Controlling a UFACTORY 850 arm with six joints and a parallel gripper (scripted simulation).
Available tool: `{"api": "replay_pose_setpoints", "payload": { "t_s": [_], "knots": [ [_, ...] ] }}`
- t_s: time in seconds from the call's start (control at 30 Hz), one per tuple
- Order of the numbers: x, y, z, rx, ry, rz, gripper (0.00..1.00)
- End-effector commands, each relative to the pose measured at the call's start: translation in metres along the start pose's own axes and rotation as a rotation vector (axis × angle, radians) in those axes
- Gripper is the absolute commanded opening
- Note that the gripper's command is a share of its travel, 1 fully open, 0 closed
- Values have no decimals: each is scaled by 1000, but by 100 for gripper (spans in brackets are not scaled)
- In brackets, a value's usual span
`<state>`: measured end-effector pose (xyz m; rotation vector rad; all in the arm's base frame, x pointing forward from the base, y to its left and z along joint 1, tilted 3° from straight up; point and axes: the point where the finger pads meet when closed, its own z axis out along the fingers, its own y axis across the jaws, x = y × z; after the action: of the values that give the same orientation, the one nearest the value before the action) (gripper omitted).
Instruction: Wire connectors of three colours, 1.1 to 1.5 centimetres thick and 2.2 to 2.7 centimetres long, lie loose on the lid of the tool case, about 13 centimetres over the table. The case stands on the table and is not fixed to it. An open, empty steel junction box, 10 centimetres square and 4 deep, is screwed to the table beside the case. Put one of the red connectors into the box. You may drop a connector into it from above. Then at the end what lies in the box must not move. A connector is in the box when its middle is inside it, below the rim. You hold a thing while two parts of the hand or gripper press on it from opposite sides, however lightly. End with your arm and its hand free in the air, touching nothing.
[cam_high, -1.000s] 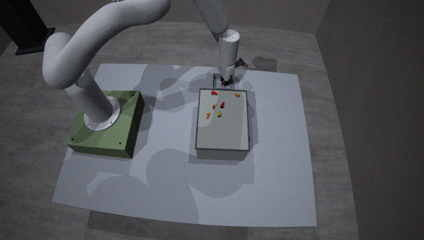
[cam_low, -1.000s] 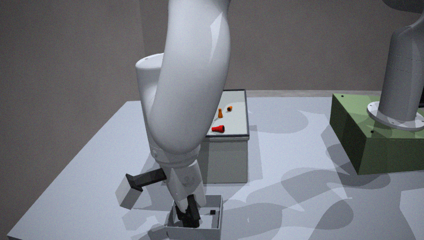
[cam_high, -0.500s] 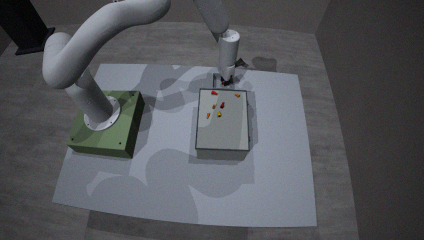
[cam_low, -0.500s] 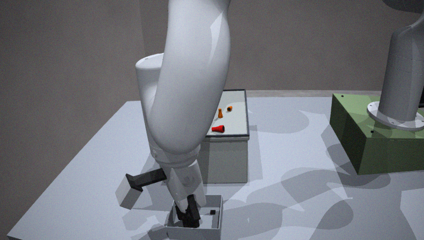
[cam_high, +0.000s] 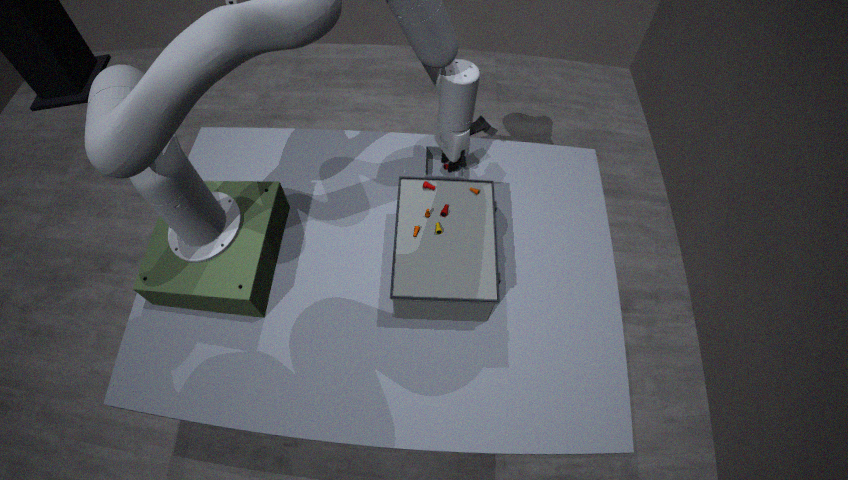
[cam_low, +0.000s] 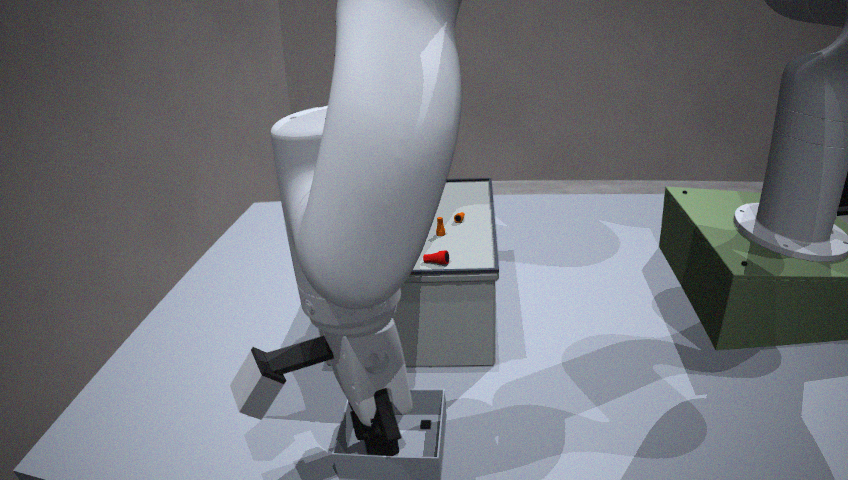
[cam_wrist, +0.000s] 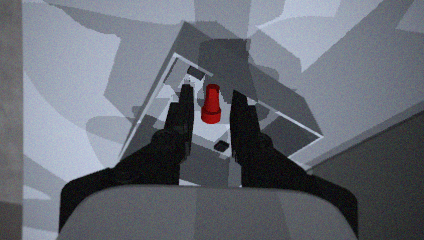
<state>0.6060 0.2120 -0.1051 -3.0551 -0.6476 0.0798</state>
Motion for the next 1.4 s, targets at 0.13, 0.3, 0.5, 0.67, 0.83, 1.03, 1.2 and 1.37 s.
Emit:
{"api": "replay_pose_setpoints", "payload": {
  "t_s": [0.13,0.3,0.5,0.67,0.83,1.03,1.2,1.37],
  "knots": [
    [1,0,-4,0,2,0,30],
    [1,0,-27,0,2,0,30],
    [1,0,-98,0,2,0,30],
    [1,0,-150,0,2,0,30],
    [1,0,-180,0,2,0,30],
    [1,0,-194,0,2,0,30],
    [1,0,-194,0,2,0,30],
    [1,0,-194,0,2,0,30]
  ]
}}
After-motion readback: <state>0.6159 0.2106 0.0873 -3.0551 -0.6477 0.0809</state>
